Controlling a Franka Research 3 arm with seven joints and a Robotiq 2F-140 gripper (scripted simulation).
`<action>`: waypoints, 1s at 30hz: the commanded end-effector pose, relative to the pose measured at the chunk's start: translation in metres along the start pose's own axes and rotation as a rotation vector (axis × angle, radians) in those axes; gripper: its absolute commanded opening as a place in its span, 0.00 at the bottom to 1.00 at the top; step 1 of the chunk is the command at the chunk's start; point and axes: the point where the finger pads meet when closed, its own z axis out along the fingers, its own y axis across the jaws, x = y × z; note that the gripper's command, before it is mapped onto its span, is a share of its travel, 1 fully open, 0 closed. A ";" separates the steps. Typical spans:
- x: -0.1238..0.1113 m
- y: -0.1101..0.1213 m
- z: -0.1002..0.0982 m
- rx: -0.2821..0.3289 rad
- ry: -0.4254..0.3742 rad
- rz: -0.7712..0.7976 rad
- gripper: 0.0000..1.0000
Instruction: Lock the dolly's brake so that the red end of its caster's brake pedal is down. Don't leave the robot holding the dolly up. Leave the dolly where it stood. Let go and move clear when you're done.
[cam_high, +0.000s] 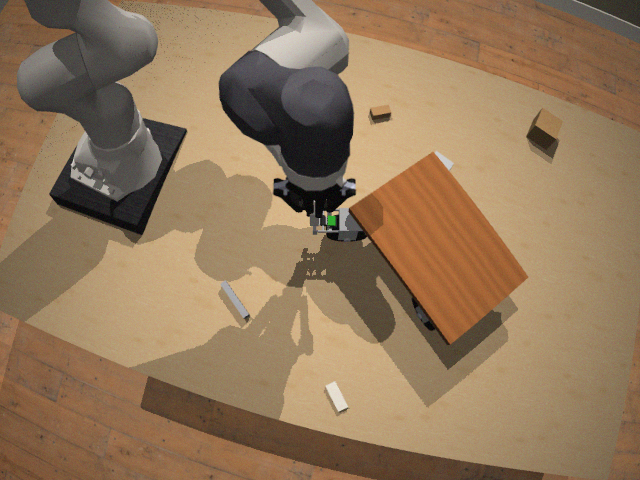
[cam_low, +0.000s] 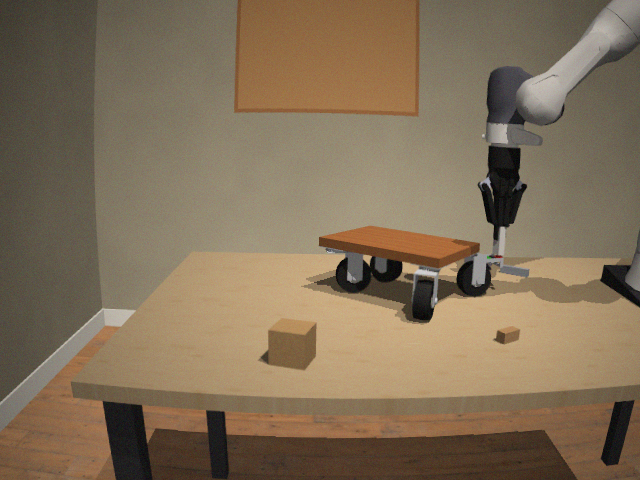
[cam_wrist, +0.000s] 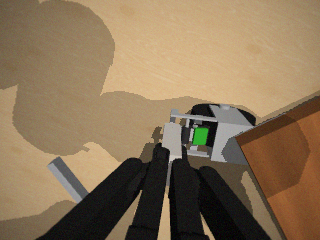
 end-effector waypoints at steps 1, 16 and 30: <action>0.000 0.000 0.001 0.000 -0.001 0.005 0.00; 0.000 0.000 0.004 0.000 -0.001 0.005 0.00; 0.000 0.000 0.008 0.000 -0.001 0.005 0.00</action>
